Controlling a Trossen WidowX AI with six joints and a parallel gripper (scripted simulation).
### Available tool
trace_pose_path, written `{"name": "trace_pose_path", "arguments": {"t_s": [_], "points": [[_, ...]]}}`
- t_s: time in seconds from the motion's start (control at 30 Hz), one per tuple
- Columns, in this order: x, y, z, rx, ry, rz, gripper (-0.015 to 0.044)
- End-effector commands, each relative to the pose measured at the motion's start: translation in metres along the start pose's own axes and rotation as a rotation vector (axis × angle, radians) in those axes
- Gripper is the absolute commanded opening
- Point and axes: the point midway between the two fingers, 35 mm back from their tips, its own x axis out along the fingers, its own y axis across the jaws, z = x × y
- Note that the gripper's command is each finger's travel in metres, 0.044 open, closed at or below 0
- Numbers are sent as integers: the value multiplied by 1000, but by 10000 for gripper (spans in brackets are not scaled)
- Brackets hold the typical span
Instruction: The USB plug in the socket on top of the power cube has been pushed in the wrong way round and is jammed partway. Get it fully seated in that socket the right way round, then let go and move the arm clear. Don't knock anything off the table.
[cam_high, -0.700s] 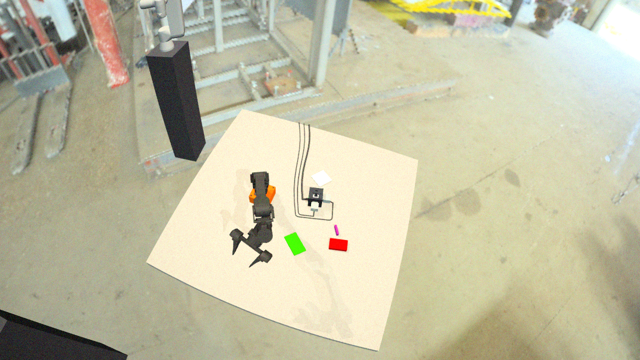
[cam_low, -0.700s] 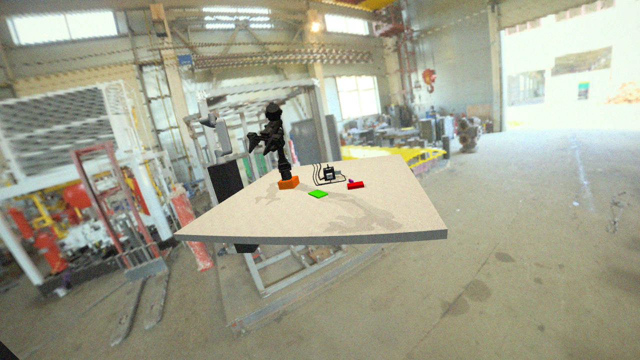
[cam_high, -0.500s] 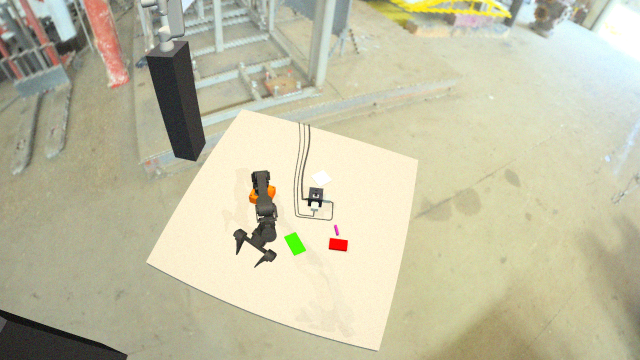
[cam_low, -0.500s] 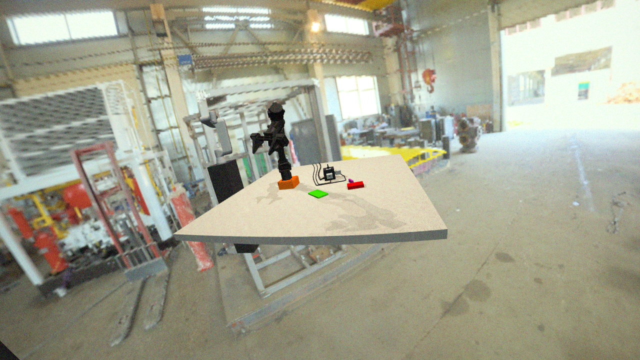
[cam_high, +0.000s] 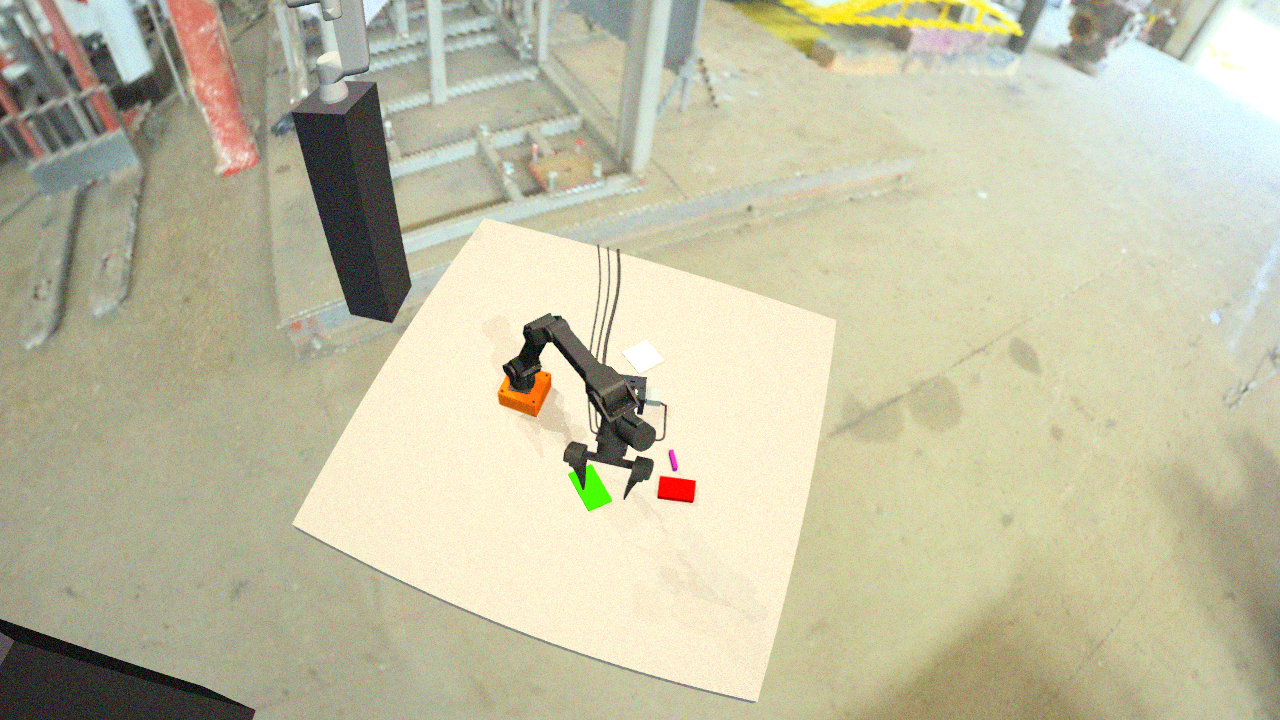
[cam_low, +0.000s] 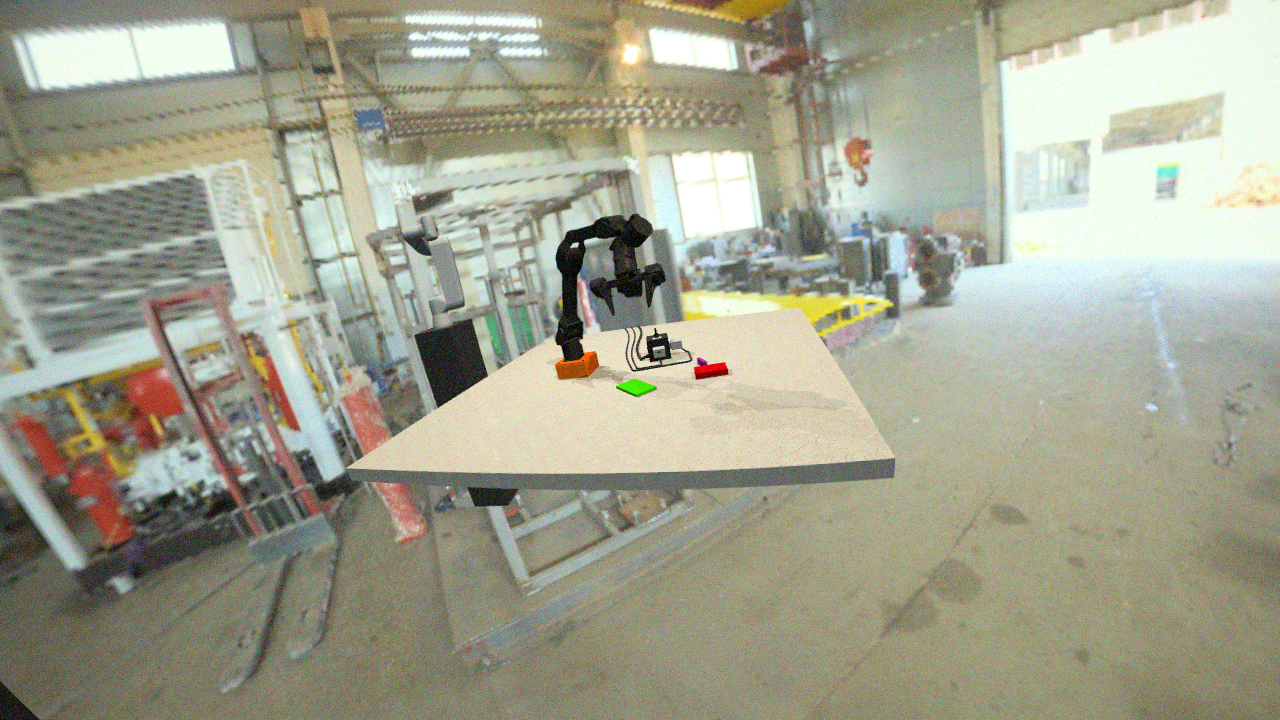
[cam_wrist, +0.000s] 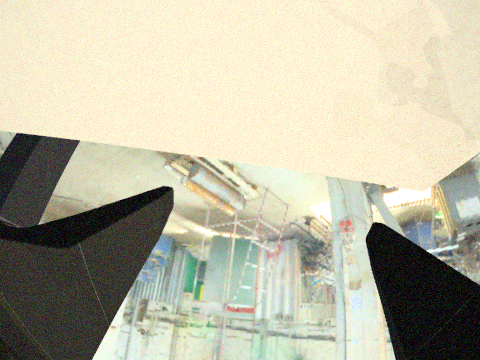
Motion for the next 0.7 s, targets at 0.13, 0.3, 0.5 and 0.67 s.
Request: {"name": "trace_pose_path", "arguments": {"t_s": [0.13, 0.3, 0.5, 0.67], "points": [[-39, -40, 132, -38, -228, -96, 440], [-67, -39, 214, -74, -370, -103, 440], [-102, -12, 307, -127, -528, -56, 440], [-125, 25, 368, -175, -626, 21, 440]]}}
